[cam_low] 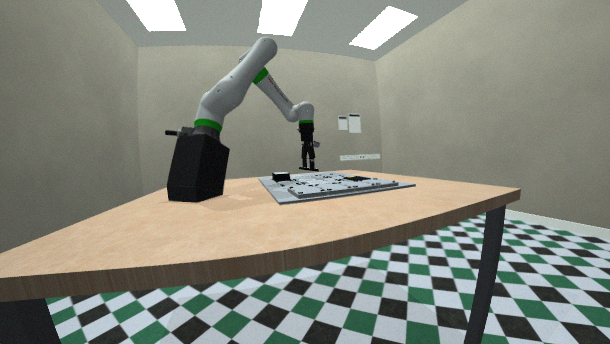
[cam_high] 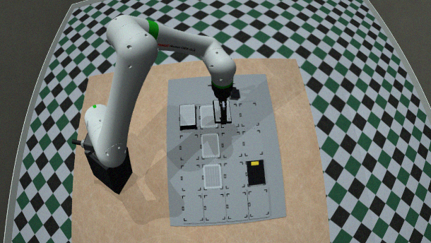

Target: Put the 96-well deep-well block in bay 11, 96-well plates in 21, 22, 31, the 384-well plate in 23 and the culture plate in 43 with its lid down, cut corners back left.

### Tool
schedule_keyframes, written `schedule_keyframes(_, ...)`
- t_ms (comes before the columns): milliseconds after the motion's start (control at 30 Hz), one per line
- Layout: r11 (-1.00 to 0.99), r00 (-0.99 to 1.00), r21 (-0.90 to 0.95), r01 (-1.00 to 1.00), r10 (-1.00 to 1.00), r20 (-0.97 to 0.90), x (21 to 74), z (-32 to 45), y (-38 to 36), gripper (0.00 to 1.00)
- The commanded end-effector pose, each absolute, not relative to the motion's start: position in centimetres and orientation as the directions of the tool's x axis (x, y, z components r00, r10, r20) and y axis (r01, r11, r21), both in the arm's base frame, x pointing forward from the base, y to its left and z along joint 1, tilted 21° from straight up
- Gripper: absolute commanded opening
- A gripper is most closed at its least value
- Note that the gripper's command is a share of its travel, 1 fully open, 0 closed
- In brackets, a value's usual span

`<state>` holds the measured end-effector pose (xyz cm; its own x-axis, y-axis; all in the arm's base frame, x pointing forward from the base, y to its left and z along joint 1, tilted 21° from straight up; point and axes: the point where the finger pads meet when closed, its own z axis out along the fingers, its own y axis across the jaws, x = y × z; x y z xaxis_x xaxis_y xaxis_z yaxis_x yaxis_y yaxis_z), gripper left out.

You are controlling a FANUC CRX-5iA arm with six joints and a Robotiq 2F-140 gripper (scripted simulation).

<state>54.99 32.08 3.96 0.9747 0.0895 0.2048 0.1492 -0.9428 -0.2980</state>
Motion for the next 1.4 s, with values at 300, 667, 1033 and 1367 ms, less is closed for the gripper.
schedule_keyframes(300,-0.943,0.974,-0.298,0.150,0.089,0.207,54.8,5.5,31.6,0.10)
schedule_keyframes(667,-0.943,0.974,-0.298,0.150,0.089,0.207,54.7,6.2,31.4,0.10)
schedule_keyframes(1033,-0.944,0.978,-0.303,0.127,0.067,0.200,57.0,6.6,31.6,0.10)
schedule_keyframes(1367,-0.944,0.978,-0.303,0.127,0.067,0.200,58.5,6.9,31.7,0.10)
